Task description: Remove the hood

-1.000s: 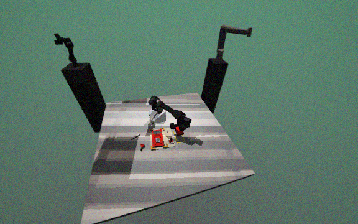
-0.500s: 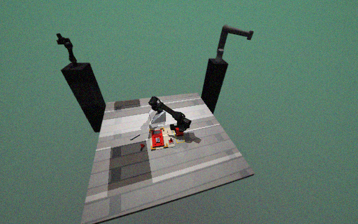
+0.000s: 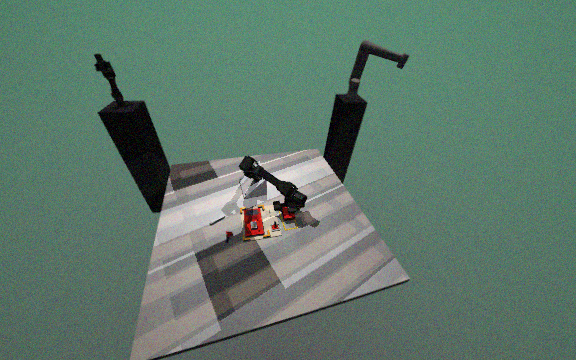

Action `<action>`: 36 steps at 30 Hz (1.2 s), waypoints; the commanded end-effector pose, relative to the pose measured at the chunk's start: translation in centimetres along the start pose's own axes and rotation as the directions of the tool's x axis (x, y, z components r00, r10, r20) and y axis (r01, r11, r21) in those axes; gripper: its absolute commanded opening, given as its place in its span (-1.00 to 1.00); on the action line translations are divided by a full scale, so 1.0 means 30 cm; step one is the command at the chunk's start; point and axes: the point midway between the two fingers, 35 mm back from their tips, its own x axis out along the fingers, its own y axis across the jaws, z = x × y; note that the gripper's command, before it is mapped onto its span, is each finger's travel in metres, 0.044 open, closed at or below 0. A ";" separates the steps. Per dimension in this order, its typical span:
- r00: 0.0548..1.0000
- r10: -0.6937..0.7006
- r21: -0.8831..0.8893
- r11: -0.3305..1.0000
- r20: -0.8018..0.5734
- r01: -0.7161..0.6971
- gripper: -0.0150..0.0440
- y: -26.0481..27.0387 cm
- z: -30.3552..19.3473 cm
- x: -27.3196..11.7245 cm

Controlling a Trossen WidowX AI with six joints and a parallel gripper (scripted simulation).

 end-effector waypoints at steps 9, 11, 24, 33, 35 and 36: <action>1.000 -0.005 -0.005 1.000 0.001 0.005 -0.49 -0.005 -0.006 0.037; 1.000 -0.005 -0.005 1.000 0.001 0.005 -0.49 -0.005 -0.006 0.041; 1.000 -0.005 -0.005 1.000 0.001 0.005 -0.49 -0.005 -0.006 0.058; 1.000 -0.005 -0.005 1.000 0.001 0.005 -0.49 -0.005 -0.006 0.073; 1.000 -0.005 -0.005 1.000 0.001 0.005 -0.49 -0.005 -0.006 0.076; 1.000 -0.005 -0.005 1.000 0.001 0.005 -0.49 -0.005 -0.006 0.078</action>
